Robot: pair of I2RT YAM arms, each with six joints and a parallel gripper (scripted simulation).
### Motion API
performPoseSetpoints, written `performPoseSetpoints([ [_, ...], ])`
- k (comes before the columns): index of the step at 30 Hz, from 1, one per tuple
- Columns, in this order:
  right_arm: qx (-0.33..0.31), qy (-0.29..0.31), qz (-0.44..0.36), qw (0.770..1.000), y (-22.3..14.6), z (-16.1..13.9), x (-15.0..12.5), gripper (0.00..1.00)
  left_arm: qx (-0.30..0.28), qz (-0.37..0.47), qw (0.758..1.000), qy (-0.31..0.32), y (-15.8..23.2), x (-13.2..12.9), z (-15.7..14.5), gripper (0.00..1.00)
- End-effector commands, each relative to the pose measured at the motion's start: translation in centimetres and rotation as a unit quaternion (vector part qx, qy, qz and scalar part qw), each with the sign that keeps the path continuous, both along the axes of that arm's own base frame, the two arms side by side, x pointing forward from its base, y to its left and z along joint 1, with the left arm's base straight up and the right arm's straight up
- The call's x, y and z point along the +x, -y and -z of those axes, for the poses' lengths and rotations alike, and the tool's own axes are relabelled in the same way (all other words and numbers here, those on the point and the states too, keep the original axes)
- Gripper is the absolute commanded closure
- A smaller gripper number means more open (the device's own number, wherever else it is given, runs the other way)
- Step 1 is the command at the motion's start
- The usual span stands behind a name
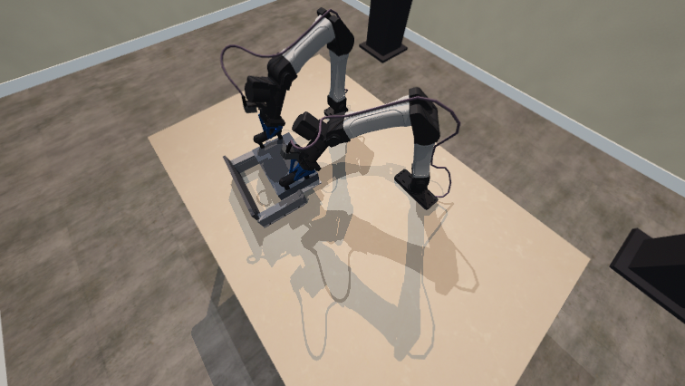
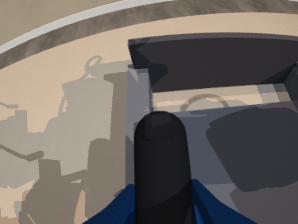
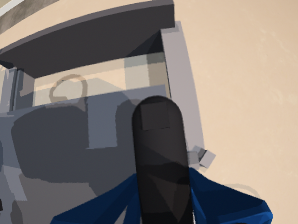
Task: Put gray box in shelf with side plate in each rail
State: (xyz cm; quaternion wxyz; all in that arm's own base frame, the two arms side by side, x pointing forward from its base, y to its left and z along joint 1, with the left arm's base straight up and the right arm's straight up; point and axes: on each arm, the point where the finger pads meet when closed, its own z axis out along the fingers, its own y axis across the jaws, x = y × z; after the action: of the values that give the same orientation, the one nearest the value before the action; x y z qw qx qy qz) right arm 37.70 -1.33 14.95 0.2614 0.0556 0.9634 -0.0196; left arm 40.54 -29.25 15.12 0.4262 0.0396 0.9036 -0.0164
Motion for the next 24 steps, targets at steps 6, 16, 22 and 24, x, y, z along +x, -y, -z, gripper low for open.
performPoseSetpoints([
  [6, -0.010, 0.087, -0.010, 0.996, 0.7, -4.0, 6.1, 0.70, -0.019, -0.014, 0.997, 0.071, 0.8, 5.3, -3.8, 0.71],
  [16, -0.010, 0.085, -0.009, 0.996, 0.9, -3.9, 8.0, 0.70, -0.018, -0.013, 0.997, 0.071, 1.0, 7.3, -3.8, 0.71],
  [22, -0.009, 0.084, -0.008, 0.996, 1.1, -3.8, 9.6, 0.70, -0.018, -0.012, 0.997, 0.070, 1.1, 8.9, -3.7, 0.71],
  [24, -0.009, 0.084, -0.008, 0.996, 1.1, -3.8, 9.8, 0.70, -0.017, -0.012, 0.997, 0.069, 1.1, 9.2, -3.7, 0.71],
])
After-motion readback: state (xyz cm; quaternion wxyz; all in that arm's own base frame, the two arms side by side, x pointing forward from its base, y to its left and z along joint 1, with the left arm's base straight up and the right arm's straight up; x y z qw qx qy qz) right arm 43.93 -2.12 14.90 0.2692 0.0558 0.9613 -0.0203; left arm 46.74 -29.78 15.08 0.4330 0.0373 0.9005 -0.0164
